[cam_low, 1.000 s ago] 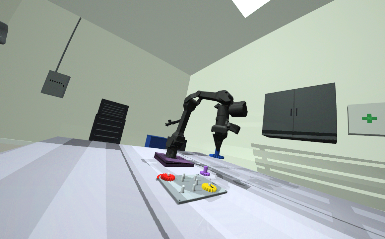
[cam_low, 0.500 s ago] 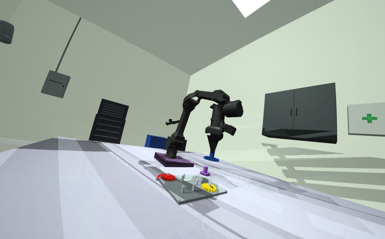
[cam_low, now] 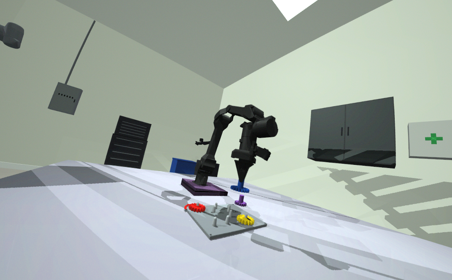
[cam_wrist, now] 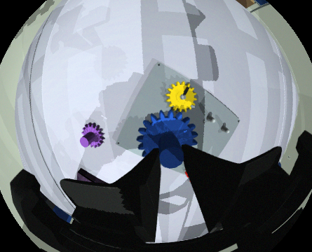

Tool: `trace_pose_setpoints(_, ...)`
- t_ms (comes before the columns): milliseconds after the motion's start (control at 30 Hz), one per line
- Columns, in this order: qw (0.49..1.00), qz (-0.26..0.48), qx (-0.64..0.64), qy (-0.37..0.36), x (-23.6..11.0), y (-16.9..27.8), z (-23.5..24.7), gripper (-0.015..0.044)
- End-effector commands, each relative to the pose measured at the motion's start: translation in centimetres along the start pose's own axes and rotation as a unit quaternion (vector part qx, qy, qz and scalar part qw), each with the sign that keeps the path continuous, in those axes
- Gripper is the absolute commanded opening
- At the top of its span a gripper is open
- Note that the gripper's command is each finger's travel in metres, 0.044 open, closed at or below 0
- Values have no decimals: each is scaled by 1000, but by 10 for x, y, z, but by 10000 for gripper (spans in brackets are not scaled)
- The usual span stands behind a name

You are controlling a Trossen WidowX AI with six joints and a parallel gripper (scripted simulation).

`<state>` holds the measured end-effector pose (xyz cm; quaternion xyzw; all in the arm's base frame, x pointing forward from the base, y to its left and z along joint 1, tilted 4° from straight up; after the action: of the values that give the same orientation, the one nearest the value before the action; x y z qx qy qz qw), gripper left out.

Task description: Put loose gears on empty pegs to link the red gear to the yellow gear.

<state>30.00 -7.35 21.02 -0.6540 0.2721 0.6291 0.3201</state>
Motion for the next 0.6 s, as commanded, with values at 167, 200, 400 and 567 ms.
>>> trace_pose_setpoints(167,1000,3,-1,-6,11,20,-10,0)
trace_pose_setpoints(200,1000,3,-1,-6,12,22,-11,0)
trace_pose_setpoints(400,1000,3,-1,-7,17,35,-17,0)
trace_pose_setpoints(567,1000,3,-1,-8,21,45,-21,0)
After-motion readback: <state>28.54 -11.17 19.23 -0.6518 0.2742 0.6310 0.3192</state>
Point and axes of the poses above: the point midway between the two fingers, 35 mm back from their tips, its own x axis out along the fingers, its own z axis across the jaws, y = z × x, the point moved 8 cm from there along -x, back along the fingers, and after that the axes turned 14 degrees about -x, right-handed, at the moved point
